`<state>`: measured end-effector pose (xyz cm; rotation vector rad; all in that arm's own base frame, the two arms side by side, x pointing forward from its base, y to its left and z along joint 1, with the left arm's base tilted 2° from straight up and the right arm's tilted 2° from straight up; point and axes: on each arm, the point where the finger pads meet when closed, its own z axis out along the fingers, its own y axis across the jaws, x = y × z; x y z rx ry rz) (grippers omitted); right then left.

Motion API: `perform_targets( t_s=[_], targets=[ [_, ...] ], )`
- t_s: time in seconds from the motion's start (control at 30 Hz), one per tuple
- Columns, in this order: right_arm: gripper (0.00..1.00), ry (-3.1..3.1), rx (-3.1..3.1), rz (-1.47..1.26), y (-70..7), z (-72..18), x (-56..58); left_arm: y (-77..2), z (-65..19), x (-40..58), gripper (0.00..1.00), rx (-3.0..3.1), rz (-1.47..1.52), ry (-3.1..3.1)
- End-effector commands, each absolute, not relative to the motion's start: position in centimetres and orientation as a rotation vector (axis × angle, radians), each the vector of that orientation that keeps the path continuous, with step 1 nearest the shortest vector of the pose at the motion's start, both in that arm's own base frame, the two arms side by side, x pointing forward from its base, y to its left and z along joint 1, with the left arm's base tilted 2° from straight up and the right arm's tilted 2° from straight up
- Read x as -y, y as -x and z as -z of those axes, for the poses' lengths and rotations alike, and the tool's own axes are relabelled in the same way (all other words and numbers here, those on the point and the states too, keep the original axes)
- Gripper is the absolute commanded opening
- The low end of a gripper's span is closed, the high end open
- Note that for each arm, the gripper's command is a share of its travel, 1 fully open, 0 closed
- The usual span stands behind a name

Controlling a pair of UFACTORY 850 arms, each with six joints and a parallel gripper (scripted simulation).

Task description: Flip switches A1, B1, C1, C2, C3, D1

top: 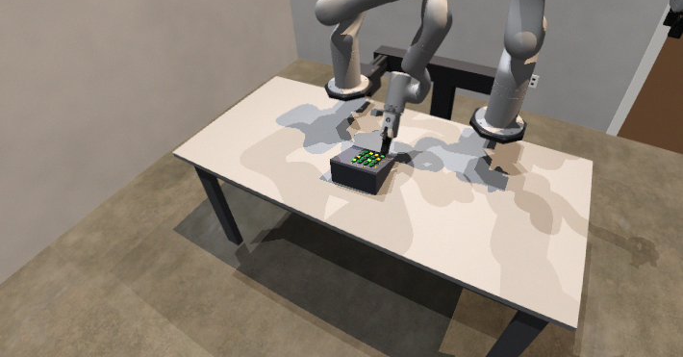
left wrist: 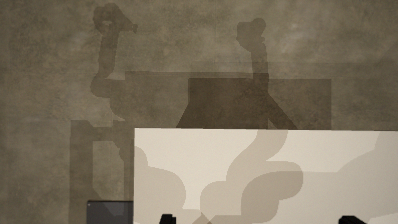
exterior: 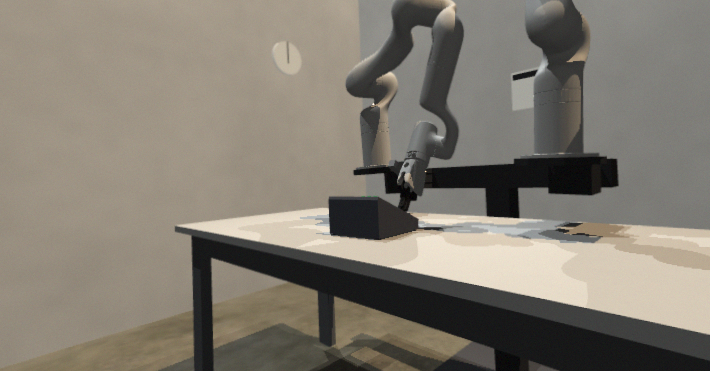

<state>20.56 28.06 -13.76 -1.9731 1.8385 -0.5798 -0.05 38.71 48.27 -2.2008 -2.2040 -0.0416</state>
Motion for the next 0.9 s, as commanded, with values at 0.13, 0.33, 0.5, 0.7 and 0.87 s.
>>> perform_targets(
  t_s=[0.13,0.33,0.5,0.7,0.87],
  targets=[
    [0.00,1.972,-1.838,0.579,-20.65,13.84,-28.12,0.06,-48.34,-38.74,1.00,2.203,0.043,2.200],
    [0.00,1.972,-1.838,0.579,-20.71,13.94,-28.12,0.06,-48.34,-38.74,1.00,2.203,0.043,2.200],
    [0.00,1.972,-1.838,0.579,-20.83,14.13,-28.12,0.06,-48.34,-38.74,1.00,2.203,0.043,2.200],
    [0.00,1.972,-1.838,0.579,-20.93,14.29,-28.12,0.06,-48.34,-38.74,1.00,2.203,0.043,2.200],
    [0.00,1.972,-1.838,0.579,-20.94,14.30,-28.12,0.06,-48.34,-38.74,1.00,2.203,0.043,2.200]
  ],
)
